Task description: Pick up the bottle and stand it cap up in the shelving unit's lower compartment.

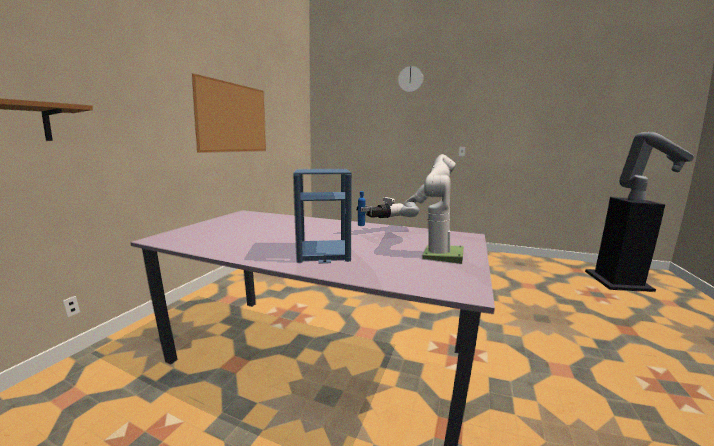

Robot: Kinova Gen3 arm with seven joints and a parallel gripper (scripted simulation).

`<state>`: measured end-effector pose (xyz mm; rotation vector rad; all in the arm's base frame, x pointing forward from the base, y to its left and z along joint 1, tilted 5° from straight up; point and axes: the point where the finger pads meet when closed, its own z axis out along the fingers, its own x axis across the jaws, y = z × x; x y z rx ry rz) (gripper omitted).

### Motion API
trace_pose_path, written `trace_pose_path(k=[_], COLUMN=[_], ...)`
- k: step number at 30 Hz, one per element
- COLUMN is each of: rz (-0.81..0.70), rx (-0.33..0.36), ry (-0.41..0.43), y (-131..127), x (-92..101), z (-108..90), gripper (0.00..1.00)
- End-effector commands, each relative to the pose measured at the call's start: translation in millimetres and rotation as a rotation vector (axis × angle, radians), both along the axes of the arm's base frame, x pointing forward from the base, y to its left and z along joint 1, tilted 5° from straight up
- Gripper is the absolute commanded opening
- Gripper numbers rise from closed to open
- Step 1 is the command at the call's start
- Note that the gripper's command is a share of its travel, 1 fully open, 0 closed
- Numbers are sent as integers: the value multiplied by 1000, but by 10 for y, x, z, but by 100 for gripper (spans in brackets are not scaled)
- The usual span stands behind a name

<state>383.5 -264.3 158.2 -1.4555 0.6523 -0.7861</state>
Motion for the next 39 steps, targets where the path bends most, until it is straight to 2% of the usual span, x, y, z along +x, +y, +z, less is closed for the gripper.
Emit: trace_pose_path(k=[1, 39], rz=[0, 0], rx=[-2, -2], ry=[-1, -1], y=[-3, 20], x=[-1, 29], z=[10, 11], gripper=[0, 0])
